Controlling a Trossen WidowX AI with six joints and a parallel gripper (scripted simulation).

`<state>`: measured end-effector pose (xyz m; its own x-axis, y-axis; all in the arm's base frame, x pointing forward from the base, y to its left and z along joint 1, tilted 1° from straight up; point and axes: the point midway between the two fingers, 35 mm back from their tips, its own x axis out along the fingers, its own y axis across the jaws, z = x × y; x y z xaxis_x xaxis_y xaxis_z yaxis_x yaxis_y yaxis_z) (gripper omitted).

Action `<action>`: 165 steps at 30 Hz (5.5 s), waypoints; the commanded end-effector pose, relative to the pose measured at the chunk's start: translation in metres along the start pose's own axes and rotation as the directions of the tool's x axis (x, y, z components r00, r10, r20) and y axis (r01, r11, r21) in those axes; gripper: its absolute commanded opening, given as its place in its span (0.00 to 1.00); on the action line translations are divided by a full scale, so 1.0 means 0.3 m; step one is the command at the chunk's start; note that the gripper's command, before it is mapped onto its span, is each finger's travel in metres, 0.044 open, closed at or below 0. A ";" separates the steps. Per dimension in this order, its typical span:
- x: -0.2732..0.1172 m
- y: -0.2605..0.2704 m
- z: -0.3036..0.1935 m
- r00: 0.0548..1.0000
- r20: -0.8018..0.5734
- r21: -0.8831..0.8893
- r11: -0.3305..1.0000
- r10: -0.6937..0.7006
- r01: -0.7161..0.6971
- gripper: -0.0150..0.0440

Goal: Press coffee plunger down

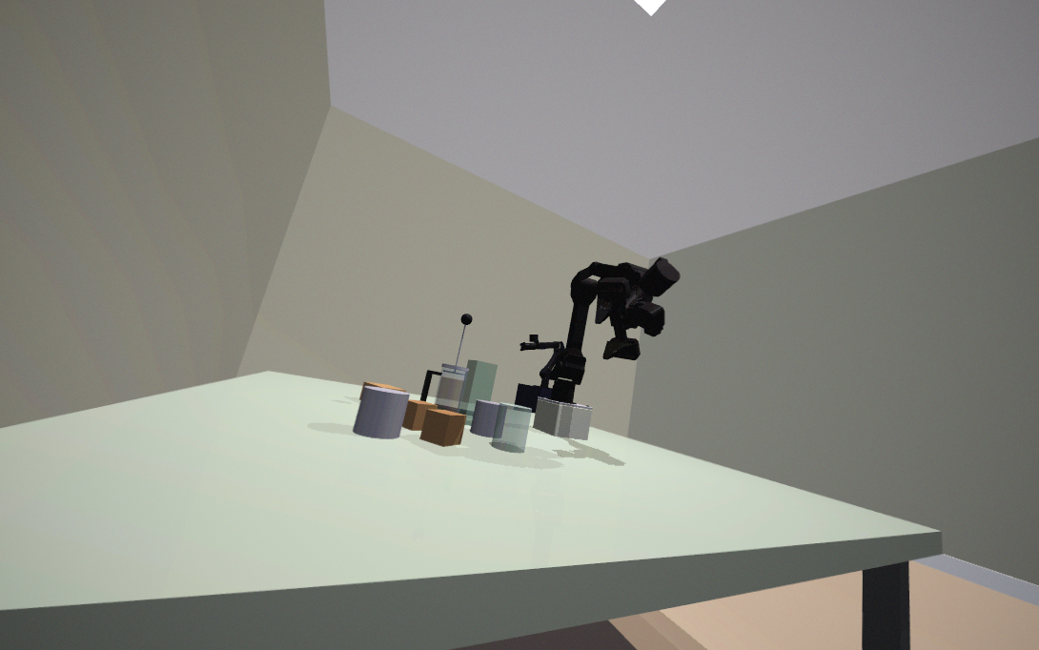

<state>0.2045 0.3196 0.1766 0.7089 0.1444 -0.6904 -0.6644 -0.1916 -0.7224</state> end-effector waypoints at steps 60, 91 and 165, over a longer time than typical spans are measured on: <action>0.028 -0.112 -1.199 0.941 -0.242 0.953 -0.239 -0.238 0.184 1.00; 0.102 -0.125 -1.216 0.940 -0.242 0.953 -0.239 -0.239 0.185 0.45; 0.402 0.046 -1.229 0.940 -0.242 0.953 -0.239 -0.241 0.184 0.45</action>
<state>0.3708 -0.0238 0.1181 0.9097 -0.0536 -0.4117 0.0599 0.9982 0.0024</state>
